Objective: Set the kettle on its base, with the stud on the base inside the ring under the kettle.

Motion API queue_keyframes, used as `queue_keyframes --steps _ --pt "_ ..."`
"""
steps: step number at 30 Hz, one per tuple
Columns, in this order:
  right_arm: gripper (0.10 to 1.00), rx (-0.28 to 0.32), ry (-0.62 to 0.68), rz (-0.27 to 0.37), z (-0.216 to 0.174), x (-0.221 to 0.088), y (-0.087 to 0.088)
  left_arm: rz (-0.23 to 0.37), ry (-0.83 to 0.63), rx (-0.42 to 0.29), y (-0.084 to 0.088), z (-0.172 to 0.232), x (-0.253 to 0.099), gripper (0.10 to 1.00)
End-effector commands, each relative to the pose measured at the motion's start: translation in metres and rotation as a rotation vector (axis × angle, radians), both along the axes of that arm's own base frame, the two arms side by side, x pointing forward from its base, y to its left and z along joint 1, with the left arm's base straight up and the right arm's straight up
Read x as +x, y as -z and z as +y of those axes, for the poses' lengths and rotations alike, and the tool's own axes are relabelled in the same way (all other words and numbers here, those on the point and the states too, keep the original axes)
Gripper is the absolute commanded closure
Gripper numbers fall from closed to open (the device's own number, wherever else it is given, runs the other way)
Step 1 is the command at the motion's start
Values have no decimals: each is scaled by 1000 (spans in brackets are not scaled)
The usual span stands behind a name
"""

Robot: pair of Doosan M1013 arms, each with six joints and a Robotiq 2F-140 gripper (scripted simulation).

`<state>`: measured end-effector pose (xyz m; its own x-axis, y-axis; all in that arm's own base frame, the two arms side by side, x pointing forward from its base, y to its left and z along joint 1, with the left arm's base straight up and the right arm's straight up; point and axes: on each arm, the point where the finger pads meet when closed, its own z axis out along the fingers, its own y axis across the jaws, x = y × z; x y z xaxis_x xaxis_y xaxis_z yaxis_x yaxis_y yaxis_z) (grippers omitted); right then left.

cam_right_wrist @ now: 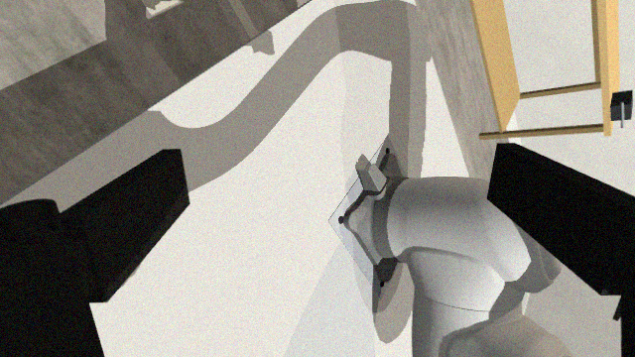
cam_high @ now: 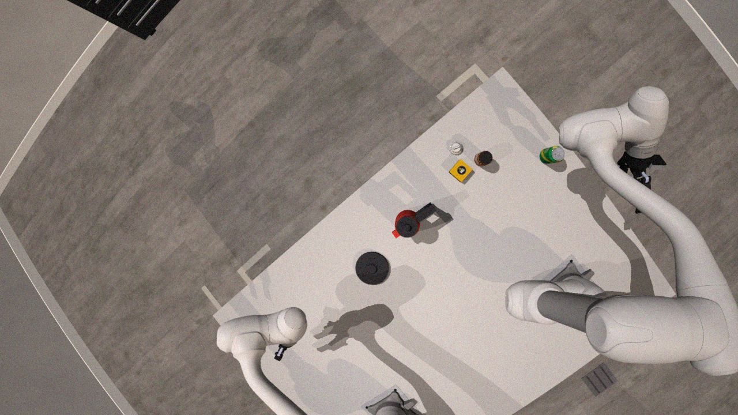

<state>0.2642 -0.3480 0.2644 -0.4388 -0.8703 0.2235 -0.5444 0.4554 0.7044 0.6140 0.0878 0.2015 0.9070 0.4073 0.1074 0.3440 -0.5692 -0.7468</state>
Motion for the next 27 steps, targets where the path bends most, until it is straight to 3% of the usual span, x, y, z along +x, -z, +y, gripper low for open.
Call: queue_keyframes --steps 1,11,13,19,27 --pt "98 108 -8 -78 -6 -32 2 32 17 -123 -5 -7 -2 576" --pt "98 320 -52 -319 -6 -106 10 50 138 -472 -35 -39 5 576" --pt "98 320 -52 -319 -6 -106 10 50 138 -472 -35 -39 5 576" --pt "98 409 -105 -500 1 -149 15 21 233 -631 -60 -57 14 576" --pt "98 457 -193 -709 14 -192 22 -30 347 -770 -92 -75 26 576"
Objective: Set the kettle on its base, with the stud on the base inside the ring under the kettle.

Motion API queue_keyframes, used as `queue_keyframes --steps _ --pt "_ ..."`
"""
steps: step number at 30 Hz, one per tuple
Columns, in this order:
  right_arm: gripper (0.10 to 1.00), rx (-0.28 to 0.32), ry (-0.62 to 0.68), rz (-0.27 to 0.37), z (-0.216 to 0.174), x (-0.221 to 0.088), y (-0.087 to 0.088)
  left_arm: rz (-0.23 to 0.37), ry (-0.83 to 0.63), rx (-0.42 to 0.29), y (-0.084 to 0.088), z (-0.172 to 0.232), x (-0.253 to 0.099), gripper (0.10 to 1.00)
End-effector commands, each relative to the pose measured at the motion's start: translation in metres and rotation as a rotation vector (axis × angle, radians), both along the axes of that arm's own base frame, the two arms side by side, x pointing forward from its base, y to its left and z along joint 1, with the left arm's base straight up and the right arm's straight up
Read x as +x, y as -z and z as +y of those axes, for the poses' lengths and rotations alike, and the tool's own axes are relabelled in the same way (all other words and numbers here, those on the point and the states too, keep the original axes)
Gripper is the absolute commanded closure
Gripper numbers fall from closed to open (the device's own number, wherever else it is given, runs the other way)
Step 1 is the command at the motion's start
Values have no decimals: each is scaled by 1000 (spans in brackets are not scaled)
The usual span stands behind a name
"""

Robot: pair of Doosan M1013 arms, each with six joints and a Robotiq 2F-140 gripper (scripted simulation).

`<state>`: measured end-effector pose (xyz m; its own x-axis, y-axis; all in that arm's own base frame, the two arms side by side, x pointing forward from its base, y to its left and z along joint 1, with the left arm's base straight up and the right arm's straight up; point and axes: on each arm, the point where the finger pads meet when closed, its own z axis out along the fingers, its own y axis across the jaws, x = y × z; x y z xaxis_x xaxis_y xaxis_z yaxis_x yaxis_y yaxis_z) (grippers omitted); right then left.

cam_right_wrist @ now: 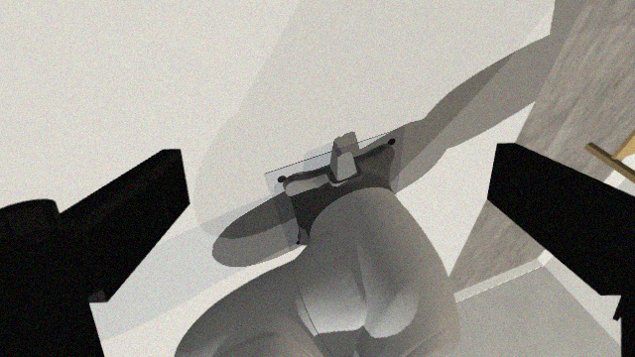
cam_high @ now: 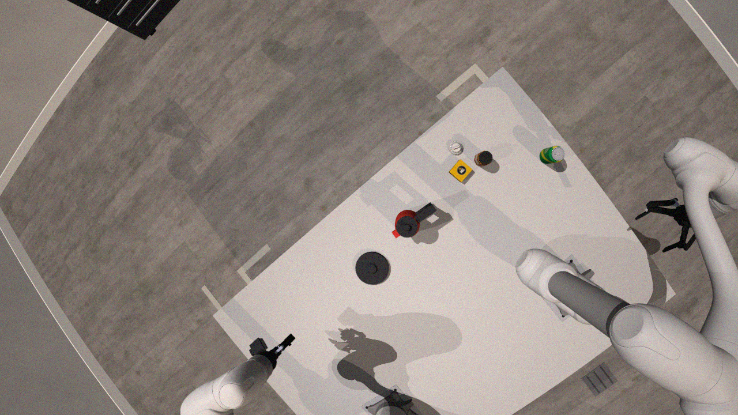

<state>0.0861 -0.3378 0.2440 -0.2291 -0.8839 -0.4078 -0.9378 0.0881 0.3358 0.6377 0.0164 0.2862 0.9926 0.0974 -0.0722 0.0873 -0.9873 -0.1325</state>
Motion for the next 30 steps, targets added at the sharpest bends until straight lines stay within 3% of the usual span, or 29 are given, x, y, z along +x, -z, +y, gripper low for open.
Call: queue_keyframes --steps 1,3,9,16,30 --pt "98 15 -26 -105 5 -18 3 -22 29 -44 -11 -5 4 576" --pt "98 15 -26 -105 5 -18 3 -22 29 -44 -11 -5 4 576" --pt "98 8 -63 -228 14 -39 7 -58 70 -100 -27 -12 10 576" --pt "98 -10 -94 -317 21 -53 10 -78 90 -126 -36 -16 12 576" --pt "98 -25 -113 -364 25 -61 11 -80 100 -129 -37 -18 14 576"
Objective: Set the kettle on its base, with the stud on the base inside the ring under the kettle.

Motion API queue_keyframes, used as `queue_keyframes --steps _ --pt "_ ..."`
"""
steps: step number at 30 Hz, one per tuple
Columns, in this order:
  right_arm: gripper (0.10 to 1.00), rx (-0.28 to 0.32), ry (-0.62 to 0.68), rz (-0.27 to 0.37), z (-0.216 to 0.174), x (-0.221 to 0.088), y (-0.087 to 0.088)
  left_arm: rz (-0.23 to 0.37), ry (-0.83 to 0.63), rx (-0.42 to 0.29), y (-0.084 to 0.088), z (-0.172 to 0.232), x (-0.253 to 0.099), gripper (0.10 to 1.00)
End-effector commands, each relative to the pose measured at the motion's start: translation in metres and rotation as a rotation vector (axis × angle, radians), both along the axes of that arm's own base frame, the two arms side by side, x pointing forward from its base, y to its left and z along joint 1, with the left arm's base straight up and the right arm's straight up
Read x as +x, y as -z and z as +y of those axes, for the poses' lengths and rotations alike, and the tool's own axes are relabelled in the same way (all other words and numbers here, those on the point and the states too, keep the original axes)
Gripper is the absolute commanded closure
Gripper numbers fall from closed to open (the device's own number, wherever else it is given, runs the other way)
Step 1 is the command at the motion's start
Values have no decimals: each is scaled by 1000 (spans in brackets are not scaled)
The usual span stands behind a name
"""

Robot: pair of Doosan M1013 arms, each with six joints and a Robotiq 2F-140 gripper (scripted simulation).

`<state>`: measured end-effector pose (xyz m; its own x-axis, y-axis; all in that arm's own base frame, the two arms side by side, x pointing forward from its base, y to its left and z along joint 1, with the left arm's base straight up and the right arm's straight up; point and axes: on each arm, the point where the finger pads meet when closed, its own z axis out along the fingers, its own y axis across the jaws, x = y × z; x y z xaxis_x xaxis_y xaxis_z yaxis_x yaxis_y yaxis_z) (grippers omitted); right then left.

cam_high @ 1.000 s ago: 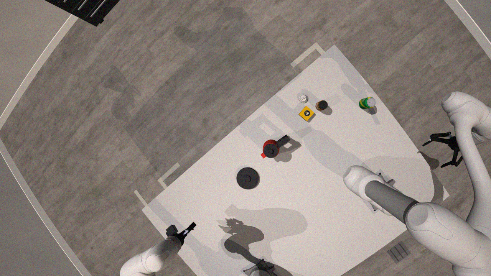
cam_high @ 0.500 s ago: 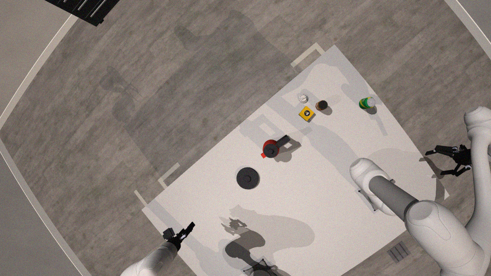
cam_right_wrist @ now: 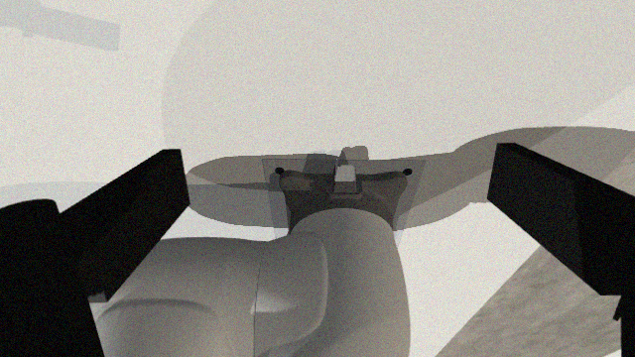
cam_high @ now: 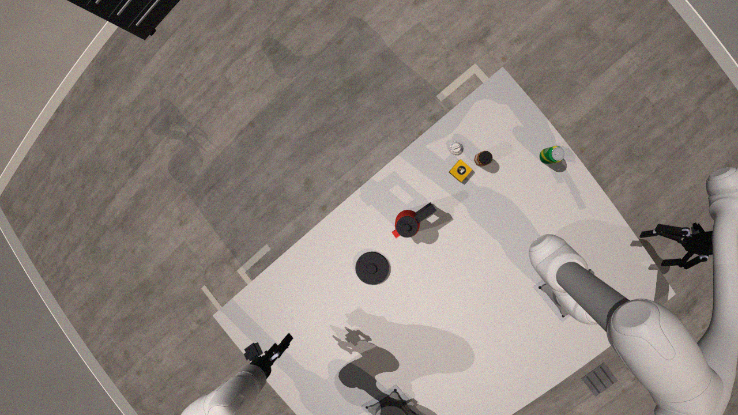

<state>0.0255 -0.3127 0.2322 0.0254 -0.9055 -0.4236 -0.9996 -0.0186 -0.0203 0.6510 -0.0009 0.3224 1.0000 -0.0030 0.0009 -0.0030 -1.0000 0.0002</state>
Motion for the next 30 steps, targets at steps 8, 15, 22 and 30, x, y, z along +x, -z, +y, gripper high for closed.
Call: queue_keyframes --steps 8,15,22,30 --pt "98 -2 0 -2 0 0 0 -1 44 1 -3 -14 11 576" --pt "98 -2 0 -2 0 0 0 -1 156 1 -8 -53 36 576" --pt "98 -2 0 -2 0 0 0 -1 340 1 -14 -122 71 576" --pt "98 -2 0 -2 0 0 0 -1 545 1 -18 -206 101 576"
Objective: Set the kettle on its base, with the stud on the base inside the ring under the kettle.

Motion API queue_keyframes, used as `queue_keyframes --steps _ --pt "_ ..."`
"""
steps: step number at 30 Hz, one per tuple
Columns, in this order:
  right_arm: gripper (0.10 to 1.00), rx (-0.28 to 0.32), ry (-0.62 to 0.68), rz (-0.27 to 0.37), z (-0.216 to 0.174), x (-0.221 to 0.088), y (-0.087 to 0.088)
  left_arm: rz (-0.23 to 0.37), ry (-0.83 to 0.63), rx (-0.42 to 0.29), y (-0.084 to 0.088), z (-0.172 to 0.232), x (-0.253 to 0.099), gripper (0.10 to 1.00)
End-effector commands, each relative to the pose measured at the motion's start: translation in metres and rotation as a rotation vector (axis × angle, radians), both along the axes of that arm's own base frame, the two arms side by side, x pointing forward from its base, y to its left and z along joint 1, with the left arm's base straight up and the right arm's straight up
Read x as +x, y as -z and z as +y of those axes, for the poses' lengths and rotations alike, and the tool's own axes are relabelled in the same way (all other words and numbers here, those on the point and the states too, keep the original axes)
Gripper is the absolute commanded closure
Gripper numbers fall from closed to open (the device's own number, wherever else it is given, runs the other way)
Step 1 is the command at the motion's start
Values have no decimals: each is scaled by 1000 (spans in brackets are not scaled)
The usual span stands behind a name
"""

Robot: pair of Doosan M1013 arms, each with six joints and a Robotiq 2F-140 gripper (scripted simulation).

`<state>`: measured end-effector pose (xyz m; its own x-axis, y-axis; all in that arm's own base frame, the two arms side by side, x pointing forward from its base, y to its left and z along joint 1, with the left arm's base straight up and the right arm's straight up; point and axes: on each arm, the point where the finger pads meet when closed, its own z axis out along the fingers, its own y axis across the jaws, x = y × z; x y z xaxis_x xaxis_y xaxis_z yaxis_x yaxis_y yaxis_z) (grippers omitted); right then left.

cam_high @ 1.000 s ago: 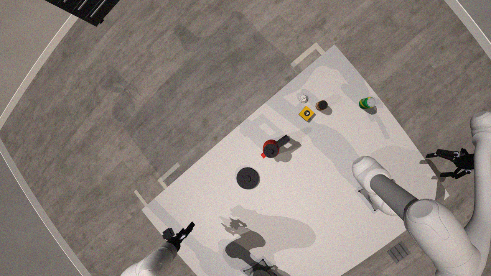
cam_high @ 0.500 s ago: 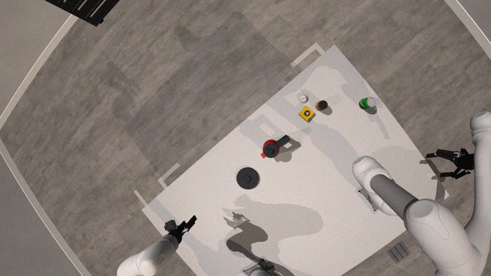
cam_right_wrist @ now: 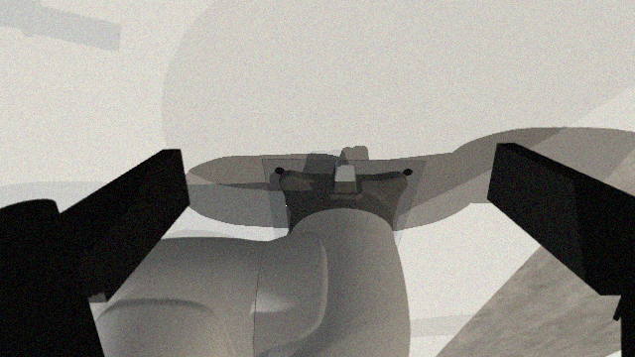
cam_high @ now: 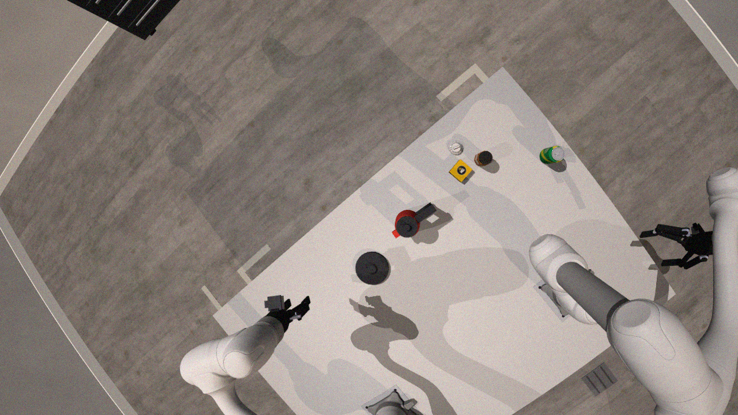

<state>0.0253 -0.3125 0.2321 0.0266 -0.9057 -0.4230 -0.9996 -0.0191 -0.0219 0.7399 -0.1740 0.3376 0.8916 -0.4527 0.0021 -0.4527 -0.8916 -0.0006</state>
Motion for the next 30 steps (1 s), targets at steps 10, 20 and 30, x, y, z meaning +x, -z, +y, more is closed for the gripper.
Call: queue_keyframes --steps 10,20,30 --pt "98 -1 0 -1 0 0 0 0 426 1 -1 -188 35 576" --pt "98 -1 0 -1 0 0 0 0 758 1 9 -343 22 576" --pt "98 -1 0 -1 0 0 0 -1 985 1 20 -450 -8 576"
